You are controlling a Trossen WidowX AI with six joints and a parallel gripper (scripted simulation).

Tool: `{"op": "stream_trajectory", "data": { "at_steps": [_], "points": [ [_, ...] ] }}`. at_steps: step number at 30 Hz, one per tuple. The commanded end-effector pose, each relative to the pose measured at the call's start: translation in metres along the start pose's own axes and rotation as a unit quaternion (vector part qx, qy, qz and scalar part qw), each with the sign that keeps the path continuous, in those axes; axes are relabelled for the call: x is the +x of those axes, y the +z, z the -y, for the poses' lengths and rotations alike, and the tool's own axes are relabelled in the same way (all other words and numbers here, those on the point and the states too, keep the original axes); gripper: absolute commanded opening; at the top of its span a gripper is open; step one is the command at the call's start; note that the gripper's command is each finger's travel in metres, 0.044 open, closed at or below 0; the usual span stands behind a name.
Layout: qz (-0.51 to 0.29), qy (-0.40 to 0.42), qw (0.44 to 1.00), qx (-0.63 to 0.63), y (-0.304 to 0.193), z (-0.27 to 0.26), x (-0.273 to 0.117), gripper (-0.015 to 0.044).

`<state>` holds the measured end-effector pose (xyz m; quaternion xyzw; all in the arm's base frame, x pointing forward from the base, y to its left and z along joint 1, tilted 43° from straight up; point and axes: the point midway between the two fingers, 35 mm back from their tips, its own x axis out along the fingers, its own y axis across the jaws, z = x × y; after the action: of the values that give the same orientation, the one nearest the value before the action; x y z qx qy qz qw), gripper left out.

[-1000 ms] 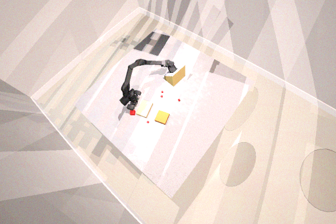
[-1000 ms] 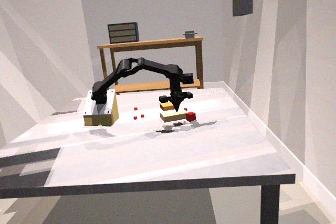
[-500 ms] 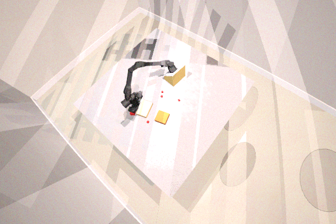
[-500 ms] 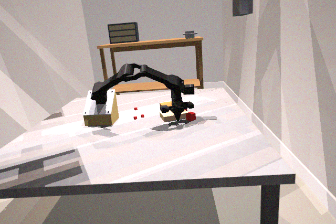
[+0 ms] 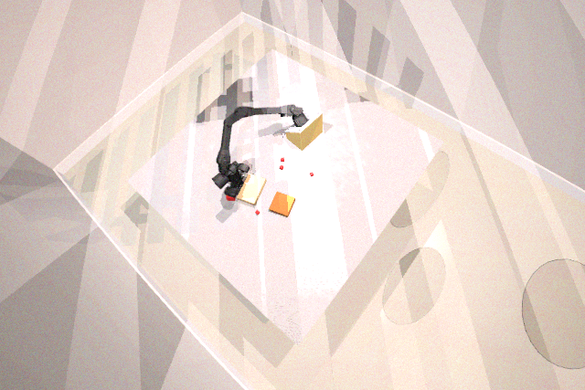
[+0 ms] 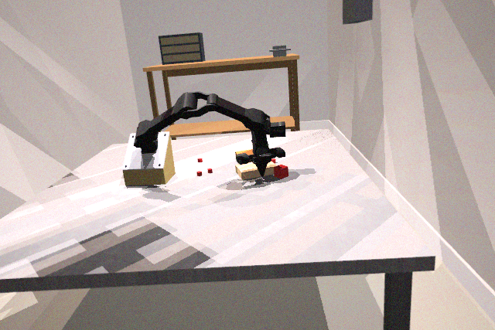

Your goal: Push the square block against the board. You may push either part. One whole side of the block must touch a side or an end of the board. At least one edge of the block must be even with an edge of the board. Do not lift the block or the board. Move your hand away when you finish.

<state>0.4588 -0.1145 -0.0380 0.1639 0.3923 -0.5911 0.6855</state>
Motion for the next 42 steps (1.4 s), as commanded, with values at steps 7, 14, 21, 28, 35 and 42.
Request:
{"op": "stream_trajectory", "data": {
  "at_steps": [7, 14, 21, 28, 35, 42],
  "points": [
    [0.0, -0.002, 1.0, -0.001, -0.012, 0.001, 0.001, 0.0],
    [-0.001, -0.002, 1.0, -0.001, -0.018, 0.0, 0.001, 0.0],
    [-0.001, -0.002, 1.0, -0.001, -0.025, 0.0, 0.001, 0.0],
    [-0.001, -0.002, 1.0, -0.001, -0.032, 0.0, 0.001, 0.0],
    [-0.001, -0.002, 1.0, -0.001, -0.038, 0.0, 0.001, 0.0],
    [-0.002, -0.002, 1.0, -0.001, -0.045, 0.0, 0.001, 0.0]
  ]
}}
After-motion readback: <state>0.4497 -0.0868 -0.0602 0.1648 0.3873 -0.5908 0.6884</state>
